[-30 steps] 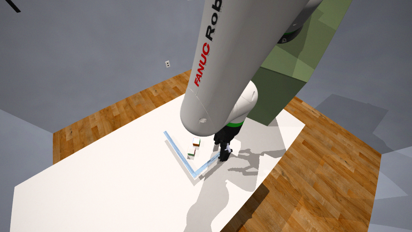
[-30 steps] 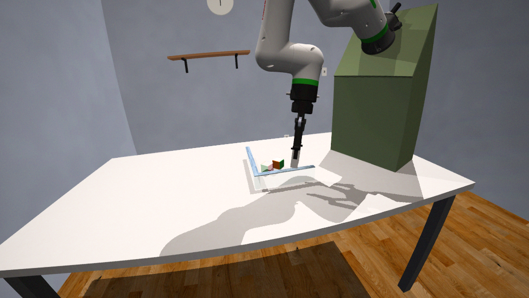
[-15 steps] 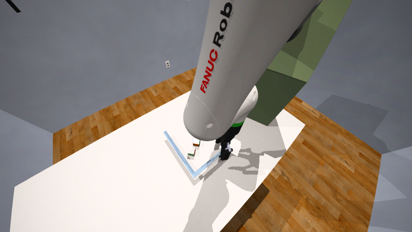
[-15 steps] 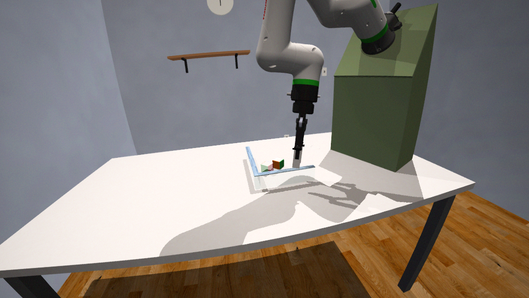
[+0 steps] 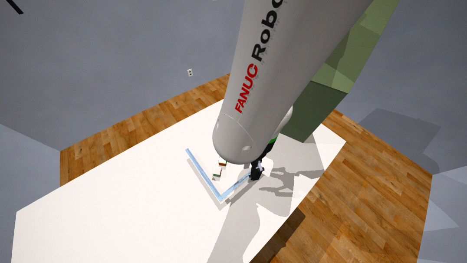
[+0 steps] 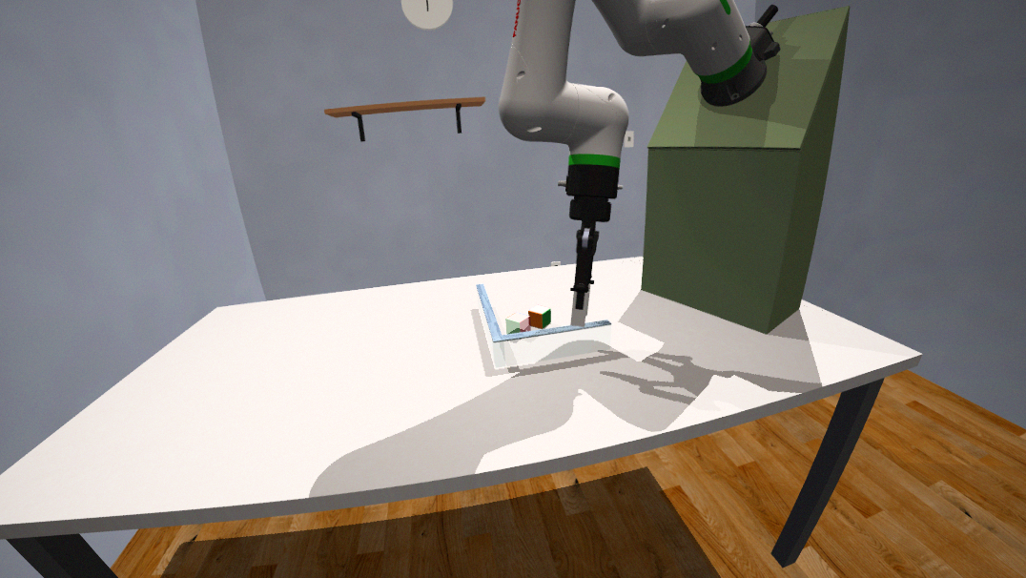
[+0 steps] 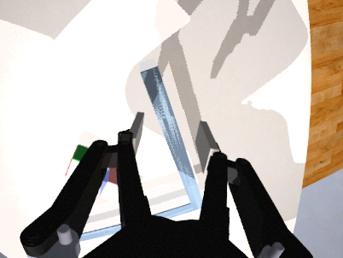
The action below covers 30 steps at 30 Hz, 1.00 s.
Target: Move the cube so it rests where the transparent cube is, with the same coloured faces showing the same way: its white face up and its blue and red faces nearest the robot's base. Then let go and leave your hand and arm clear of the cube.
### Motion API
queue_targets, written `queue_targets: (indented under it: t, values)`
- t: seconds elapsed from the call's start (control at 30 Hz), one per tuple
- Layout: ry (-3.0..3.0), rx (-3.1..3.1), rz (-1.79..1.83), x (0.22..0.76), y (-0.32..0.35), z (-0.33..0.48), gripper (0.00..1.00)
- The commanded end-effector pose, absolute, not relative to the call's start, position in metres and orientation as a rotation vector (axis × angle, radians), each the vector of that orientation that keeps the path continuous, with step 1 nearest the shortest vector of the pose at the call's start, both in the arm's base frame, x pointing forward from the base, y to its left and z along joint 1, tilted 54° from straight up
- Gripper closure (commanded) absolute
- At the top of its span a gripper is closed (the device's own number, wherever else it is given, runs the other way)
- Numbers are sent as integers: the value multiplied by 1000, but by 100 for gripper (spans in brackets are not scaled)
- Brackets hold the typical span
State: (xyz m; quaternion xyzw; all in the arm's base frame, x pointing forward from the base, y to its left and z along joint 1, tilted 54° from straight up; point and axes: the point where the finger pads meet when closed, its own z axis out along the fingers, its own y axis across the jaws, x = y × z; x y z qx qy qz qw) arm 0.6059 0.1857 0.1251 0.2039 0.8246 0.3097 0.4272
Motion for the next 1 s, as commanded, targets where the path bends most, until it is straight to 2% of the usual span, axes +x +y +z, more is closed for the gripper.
queue_targets:
  t: [0.0,0.97]
  values:
    - [2113,975,833,632,121,116,59]
    - [2113,975,833,618,128,93,59]
